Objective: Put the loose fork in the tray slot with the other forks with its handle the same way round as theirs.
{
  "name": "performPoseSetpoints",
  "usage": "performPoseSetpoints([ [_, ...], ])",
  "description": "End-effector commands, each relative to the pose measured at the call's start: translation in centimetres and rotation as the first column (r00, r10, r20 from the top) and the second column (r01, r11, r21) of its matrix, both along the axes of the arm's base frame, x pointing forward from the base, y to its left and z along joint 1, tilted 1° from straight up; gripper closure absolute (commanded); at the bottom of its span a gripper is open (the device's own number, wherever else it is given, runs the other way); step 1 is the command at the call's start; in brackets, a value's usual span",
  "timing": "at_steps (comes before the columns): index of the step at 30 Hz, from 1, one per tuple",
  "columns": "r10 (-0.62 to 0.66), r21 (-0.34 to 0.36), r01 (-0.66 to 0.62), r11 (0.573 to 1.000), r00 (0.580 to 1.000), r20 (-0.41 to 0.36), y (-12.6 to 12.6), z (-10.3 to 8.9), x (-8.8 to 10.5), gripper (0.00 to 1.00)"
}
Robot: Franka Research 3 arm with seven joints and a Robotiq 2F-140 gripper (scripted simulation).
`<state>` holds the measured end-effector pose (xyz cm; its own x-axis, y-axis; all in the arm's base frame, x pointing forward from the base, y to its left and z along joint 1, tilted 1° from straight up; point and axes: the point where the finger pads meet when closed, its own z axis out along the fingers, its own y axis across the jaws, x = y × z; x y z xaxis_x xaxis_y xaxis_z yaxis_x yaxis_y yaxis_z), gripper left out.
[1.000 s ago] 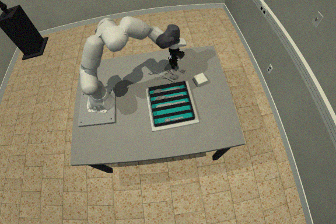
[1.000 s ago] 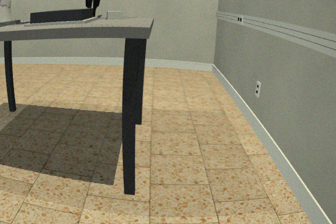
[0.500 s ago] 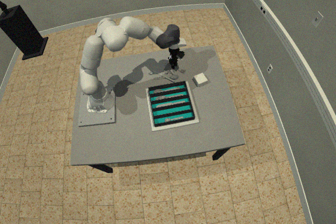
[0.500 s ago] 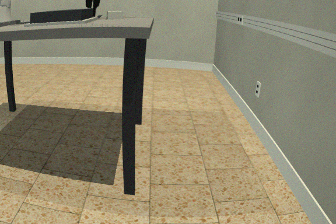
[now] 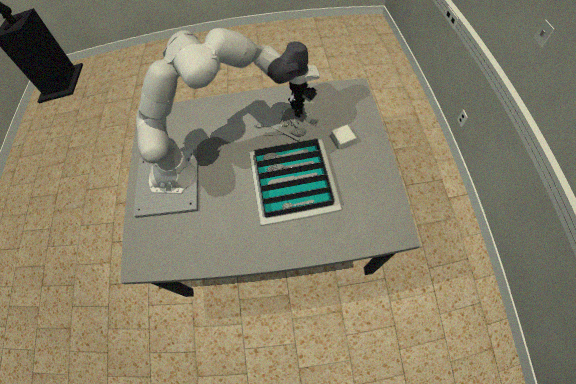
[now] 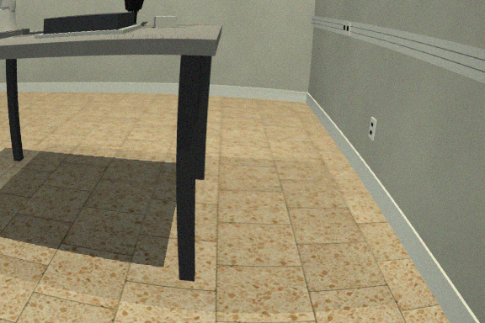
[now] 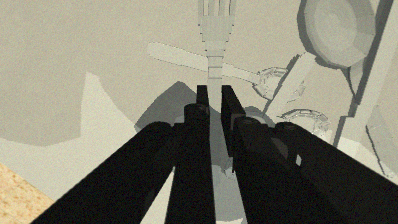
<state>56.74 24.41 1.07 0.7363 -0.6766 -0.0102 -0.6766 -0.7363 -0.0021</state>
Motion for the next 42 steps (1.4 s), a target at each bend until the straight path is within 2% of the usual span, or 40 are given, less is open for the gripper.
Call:
performPoseSetpoints([
  [1, -0.004, -0.001, 0.004, 1.000, 1.000, -0.001, 0.00, -0.12, -0.05, 0.87],
  [33, -0.004, -0.001, 0.004, 1.000, 1.000, -0.001, 0.00, -0.11, -0.05, 0.87],
  [42, -0.004, -0.001, 0.004, 1.000, 1.000, -0.001, -0.01, 0.58, -0.04, 0.87],
])
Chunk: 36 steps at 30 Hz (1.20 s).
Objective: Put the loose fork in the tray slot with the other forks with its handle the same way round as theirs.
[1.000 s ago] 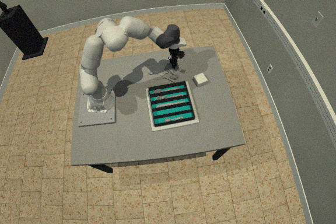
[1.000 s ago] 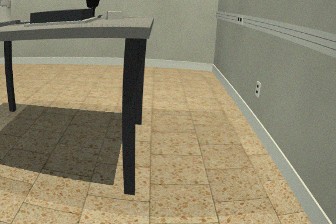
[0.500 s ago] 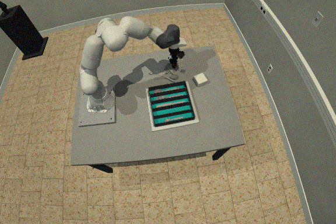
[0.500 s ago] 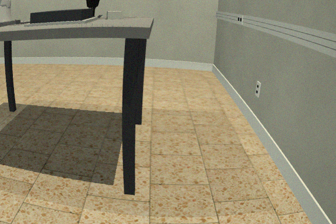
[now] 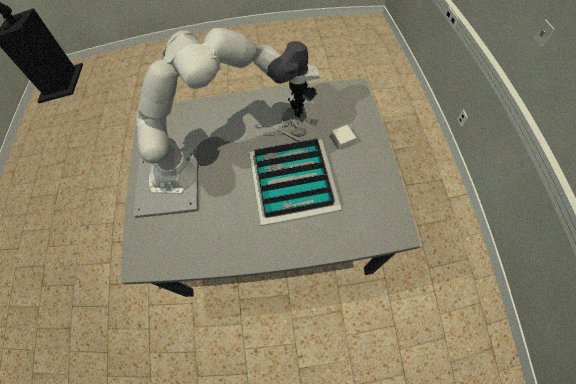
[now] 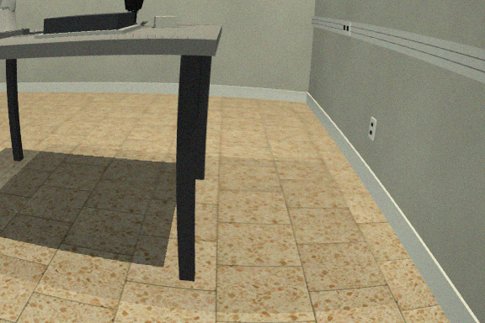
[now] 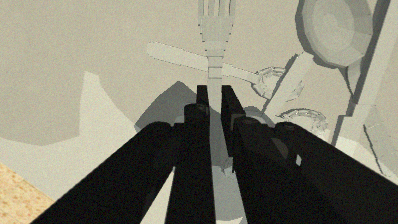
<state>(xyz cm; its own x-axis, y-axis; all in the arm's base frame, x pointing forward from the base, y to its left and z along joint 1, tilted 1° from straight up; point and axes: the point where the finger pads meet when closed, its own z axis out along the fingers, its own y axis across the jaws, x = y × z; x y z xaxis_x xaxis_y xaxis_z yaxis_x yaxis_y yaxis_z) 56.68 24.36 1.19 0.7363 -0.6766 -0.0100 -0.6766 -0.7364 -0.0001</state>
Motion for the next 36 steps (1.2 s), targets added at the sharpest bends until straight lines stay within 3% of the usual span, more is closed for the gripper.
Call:
performPoseSetpoints([
  [1, -0.004, 0.001, 0.004, 1.000, 1.000, 0.001, 0.0, 0.6, 0.0, 0.87],
  [11, -0.004, 0.001, 0.004, 1.000, 1.000, 0.001, 0.0, 2.7, 0.0, 0.87],
  [36, -0.004, 0.001, 0.004, 1.000, 1.000, 0.001, 0.0, 12.1, 0.1, 0.87],
])
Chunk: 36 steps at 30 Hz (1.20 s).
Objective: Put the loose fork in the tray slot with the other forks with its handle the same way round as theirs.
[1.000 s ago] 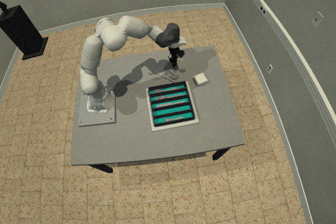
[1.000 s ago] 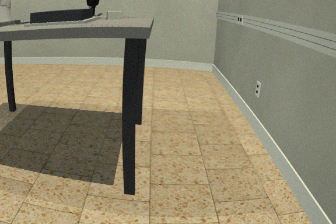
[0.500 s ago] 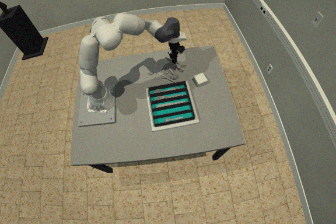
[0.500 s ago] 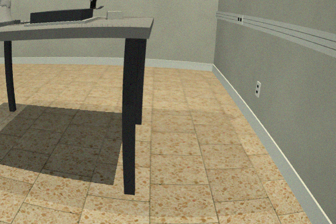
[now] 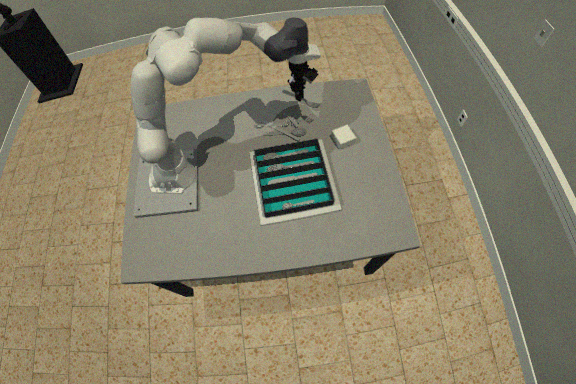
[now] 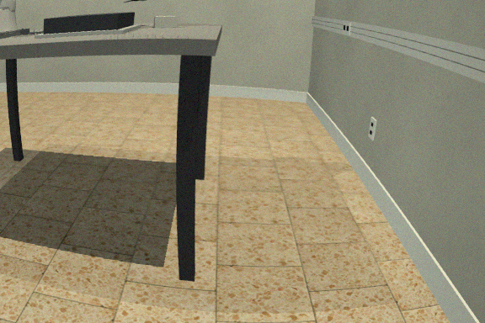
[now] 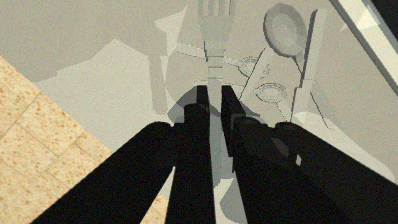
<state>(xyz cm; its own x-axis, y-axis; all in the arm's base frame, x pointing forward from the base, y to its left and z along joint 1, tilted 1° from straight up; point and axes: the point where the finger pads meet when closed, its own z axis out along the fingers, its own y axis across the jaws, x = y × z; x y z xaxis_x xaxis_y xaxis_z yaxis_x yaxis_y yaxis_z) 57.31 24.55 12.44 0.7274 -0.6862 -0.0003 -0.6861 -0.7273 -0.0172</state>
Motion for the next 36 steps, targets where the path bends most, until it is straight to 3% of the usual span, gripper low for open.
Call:
performPoseSetpoints([
  [1, 0.009, -0.005, -0.009, 1.000, 1.000, -0.018, -0.2, 1.2, -0.5, 0.87],
  [13, 0.009, -0.005, -0.009, 1.000, 1.000, -0.018, -0.3, 2.8, -0.5, 0.87],
  [36, 0.010, -0.005, -0.010, 1.000, 1.000, -0.018, -0.5, 2.9, -0.5, 0.87],
])
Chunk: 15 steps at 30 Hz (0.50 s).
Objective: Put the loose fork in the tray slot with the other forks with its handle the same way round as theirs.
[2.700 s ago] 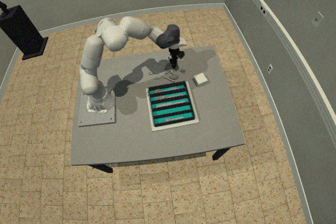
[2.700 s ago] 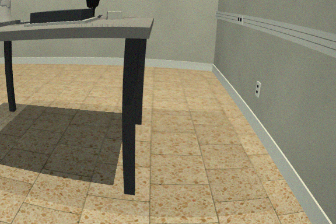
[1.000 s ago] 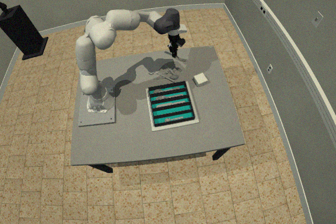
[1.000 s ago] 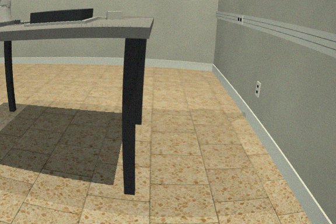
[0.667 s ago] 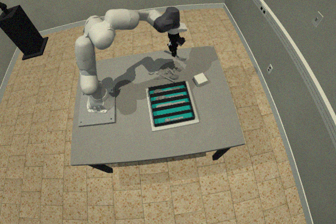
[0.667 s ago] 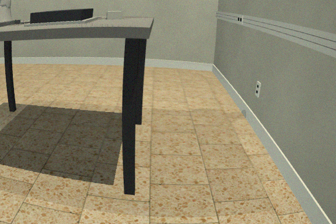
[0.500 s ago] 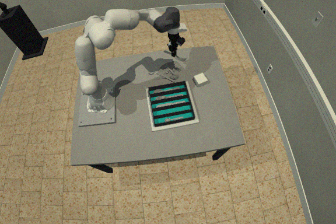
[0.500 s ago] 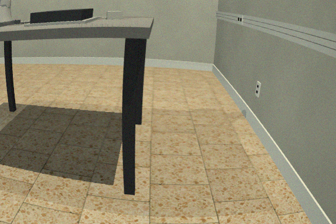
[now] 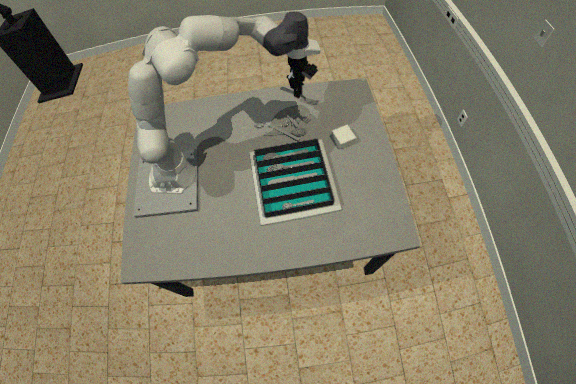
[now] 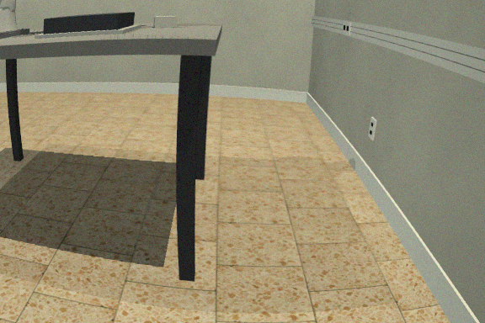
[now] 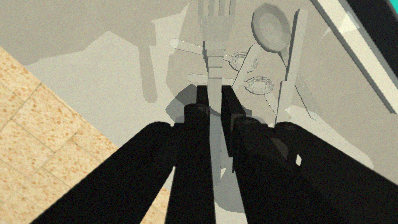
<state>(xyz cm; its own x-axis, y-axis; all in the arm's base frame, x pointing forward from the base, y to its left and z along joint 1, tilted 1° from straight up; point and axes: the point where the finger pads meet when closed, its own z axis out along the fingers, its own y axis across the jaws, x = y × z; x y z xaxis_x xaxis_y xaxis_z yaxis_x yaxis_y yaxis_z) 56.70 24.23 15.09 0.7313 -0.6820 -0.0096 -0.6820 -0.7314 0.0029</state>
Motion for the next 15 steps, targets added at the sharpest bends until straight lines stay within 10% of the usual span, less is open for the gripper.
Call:
performPoseSetpoints([
  [1, 0.004, 0.003, -0.004, 1.000, 1.000, 0.002, -0.1, 0.3, 0.1, 0.87],
  [15, 0.010, -0.008, -0.010, 1.000, 1.000, -0.001, -17.3, 0.2, -1.2, 0.87],
])
